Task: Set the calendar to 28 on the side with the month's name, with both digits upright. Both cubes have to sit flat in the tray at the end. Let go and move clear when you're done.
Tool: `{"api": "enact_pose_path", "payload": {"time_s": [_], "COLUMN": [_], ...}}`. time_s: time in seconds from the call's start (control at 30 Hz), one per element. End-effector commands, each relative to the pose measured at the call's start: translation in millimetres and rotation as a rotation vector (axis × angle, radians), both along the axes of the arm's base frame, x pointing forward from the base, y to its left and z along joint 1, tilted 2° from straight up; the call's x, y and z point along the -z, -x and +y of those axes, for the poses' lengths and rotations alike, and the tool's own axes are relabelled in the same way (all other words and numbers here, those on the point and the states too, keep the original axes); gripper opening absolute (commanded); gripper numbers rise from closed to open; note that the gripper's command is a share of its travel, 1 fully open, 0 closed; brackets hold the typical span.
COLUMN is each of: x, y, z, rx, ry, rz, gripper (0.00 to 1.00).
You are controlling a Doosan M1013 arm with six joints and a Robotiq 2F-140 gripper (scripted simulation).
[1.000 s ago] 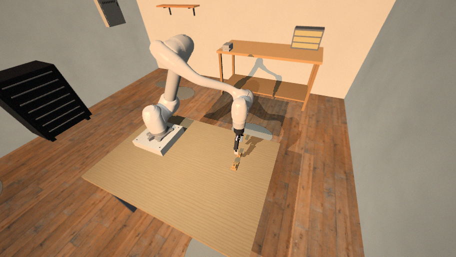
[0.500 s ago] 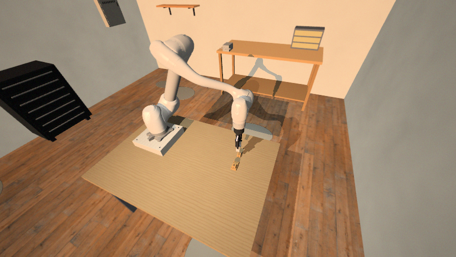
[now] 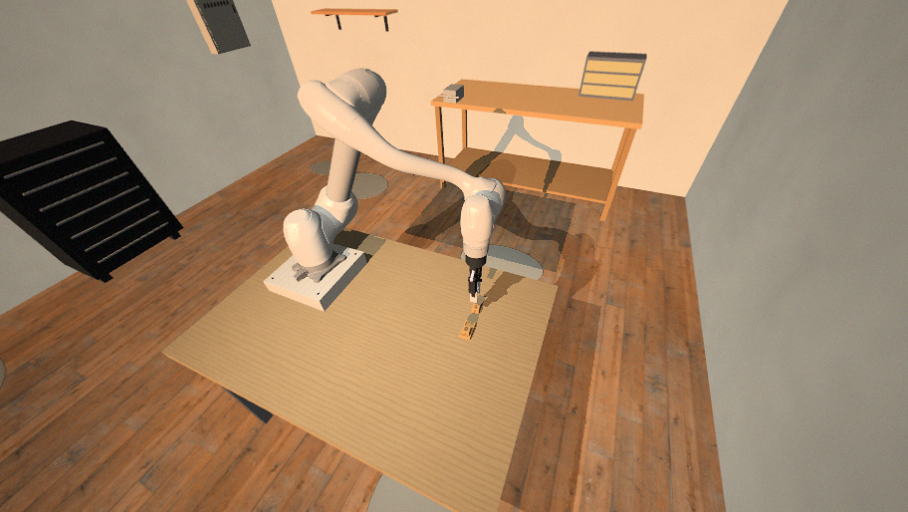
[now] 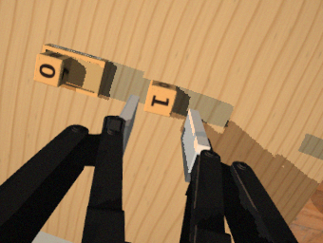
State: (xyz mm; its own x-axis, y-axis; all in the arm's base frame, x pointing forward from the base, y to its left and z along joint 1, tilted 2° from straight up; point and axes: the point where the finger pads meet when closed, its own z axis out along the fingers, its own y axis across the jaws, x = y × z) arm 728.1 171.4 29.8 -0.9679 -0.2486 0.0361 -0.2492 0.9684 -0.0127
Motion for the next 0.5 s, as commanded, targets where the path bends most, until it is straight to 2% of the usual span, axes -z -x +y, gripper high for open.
{"api": "enact_pose_path", "payload": {"time_s": [0.0,0.47], "x": [-0.8,1.7], "y": [-4.8,-4.7], "z": [0.6,0.5], "rx": [-0.002,-0.002], "ry": [-0.005,-0.005], "rz": [-0.006,-0.006], "gripper": [0.35,0.35]}}
